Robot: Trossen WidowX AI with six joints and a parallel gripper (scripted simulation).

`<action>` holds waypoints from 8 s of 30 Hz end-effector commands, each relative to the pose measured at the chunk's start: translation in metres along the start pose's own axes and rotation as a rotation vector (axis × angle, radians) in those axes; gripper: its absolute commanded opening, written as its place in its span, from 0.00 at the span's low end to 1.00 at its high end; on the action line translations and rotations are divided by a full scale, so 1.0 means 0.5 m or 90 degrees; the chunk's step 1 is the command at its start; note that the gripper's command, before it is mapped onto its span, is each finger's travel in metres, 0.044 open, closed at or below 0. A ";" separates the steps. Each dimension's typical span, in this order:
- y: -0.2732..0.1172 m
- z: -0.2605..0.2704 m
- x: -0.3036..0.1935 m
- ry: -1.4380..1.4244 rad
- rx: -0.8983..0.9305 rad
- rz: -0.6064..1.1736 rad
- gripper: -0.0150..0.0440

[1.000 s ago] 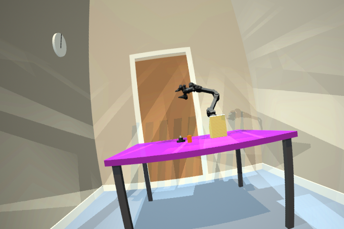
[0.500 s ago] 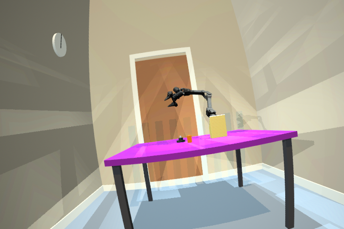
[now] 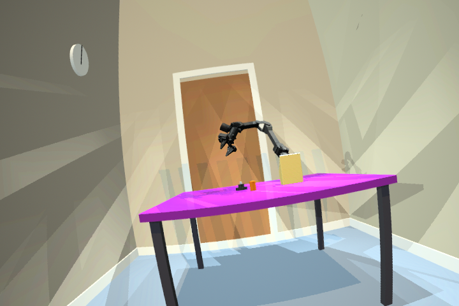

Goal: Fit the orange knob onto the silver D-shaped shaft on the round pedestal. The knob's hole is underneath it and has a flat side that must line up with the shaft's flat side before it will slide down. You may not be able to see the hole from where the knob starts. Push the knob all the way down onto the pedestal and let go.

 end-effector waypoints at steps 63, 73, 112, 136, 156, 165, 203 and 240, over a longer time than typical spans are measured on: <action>0.335 -0.018 -0.501 -0.181 -0.302 0.297 1.00; 0.359 -0.035 -0.514 -0.182 -0.303 0.298 1.00; 0.306 0.022 -0.478 -0.212 -0.278 0.289 0.25; 0.152 0.092 -0.420 -0.179 -0.275 0.300 0.25; 0.082 0.084 -0.379 -0.125 -0.022 0.301 0.25; 0.048 0.080 -0.358 -0.094 0.108 0.297 0.25; 0.015 0.065 -0.335 -0.038 0.316 0.289 0.25; 0.063 0.074 -0.362 -0.092 0.123 0.294 0.25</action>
Point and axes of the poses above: the point midway between the two fingers, 35 mm back from their tips, its own y axis out along the fingers, its own z axis across the jaws, x = y × z, the point moved 4 cm from there along -y, back along the fingers, and after that the axes turned 7 degrees about -y, right-handed, at the moved point
